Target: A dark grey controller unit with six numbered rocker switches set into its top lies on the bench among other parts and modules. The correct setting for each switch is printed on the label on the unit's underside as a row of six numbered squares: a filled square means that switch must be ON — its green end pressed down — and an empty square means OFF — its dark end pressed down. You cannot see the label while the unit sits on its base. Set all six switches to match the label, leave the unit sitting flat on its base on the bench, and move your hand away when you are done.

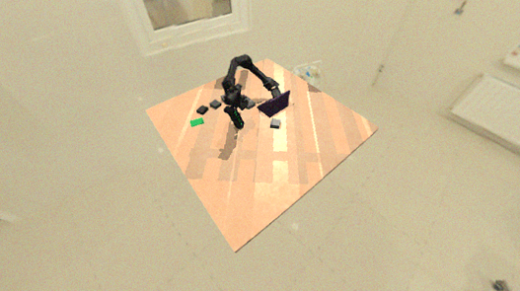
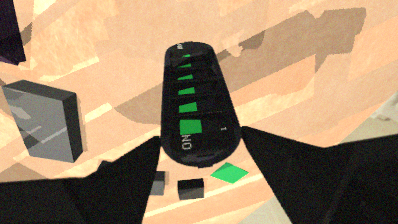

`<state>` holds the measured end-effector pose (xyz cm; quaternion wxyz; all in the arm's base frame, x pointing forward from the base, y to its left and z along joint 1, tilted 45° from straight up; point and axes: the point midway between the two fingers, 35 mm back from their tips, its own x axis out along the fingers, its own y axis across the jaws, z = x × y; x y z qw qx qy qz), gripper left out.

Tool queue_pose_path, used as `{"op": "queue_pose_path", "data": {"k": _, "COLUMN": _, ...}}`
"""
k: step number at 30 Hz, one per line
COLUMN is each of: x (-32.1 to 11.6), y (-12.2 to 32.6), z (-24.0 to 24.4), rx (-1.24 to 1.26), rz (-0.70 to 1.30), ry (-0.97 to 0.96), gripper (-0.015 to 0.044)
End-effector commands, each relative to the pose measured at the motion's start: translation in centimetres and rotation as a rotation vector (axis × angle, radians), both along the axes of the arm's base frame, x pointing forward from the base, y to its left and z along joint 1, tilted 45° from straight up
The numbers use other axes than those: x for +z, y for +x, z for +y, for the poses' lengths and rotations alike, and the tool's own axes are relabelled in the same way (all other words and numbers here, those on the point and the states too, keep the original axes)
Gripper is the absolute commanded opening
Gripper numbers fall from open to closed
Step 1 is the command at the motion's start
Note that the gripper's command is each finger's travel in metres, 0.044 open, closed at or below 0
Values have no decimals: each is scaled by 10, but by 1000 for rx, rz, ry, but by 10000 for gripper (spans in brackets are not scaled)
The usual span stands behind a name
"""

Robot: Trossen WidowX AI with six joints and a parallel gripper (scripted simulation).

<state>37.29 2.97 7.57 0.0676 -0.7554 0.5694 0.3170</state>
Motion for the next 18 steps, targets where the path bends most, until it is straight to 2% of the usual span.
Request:
{"op": "queue_pose_path", "data": {"k": 1, "x": -7, "y": -3, "z": 5, "rx": 4, "rz": 8, "ry": -9, "gripper": 338}}
{"op": "queue_pose_path", "data": {"k": 18, "x": -15, "y": -9, "z": 15, "rx": 11, "rz": 0, "ry": -29, "gripper": 338}}
